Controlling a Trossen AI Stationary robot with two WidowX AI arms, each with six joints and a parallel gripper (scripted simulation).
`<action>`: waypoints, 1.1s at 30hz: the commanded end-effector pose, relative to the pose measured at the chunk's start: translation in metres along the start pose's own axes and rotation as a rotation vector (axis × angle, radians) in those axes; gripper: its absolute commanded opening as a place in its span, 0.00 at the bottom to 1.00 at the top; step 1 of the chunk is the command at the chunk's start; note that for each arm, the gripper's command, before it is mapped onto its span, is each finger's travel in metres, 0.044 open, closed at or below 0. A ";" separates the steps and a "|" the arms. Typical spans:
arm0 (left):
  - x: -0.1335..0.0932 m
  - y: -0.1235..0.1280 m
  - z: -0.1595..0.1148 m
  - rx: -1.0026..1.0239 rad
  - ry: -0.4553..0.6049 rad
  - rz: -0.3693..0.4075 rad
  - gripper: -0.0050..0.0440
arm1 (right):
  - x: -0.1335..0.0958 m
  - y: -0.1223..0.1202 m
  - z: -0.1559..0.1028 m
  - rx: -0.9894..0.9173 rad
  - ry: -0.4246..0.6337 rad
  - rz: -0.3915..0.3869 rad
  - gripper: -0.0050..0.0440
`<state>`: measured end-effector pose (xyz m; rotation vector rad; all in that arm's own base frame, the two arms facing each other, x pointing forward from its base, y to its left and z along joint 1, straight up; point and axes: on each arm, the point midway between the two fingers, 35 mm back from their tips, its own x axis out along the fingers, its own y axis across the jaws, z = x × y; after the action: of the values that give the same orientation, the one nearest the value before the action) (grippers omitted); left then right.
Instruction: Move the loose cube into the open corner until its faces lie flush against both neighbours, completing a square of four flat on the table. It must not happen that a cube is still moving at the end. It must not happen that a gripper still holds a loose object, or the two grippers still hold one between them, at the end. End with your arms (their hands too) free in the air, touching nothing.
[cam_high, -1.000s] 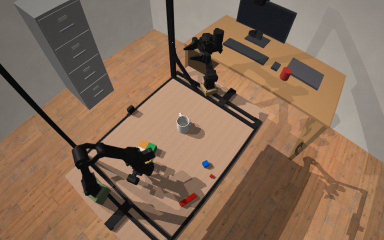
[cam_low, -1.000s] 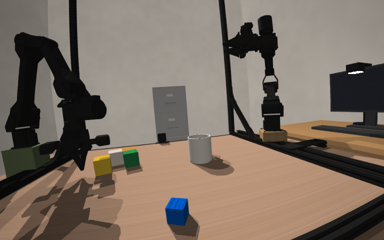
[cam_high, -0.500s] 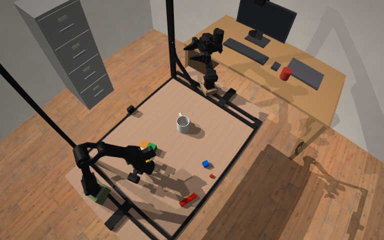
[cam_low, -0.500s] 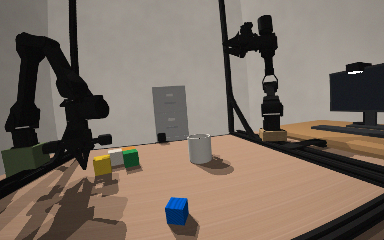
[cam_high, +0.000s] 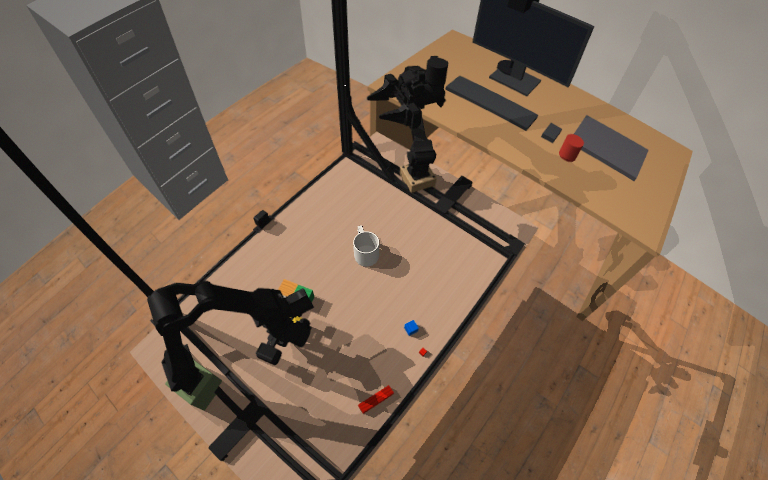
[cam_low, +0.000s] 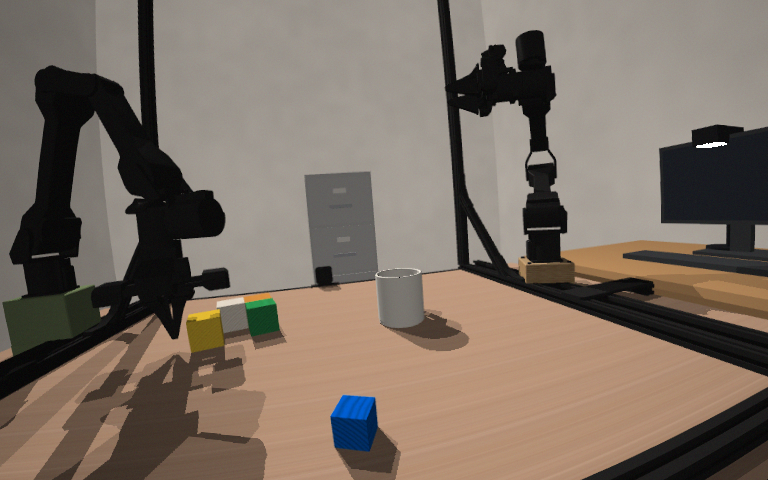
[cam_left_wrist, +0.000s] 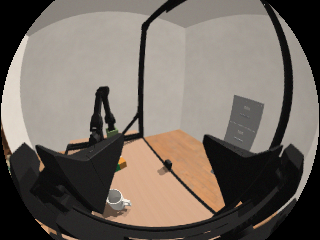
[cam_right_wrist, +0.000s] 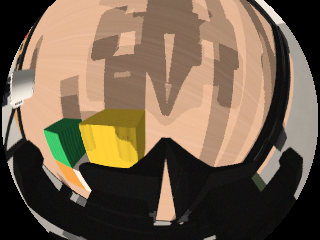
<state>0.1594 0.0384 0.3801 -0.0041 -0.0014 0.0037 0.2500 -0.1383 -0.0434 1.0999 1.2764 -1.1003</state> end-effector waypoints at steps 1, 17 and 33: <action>0.000 -0.001 0.000 0.003 0.000 -0.004 0.92 | 0.000 0.004 0.001 0.002 -0.001 0.001 0.10; 0.000 -0.001 0.000 0.003 0.000 -0.004 0.92 | 0.000 0.012 0.001 0.002 -0.001 0.001 0.10; 0.000 -0.001 0.000 0.003 0.000 -0.004 0.92 | 0.000 0.021 0.001 0.002 -0.001 0.001 0.10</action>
<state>0.1594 0.0384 0.3802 -0.0039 -0.0015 0.0037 0.2666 -0.1358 -0.0434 1.1000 1.2772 -1.1009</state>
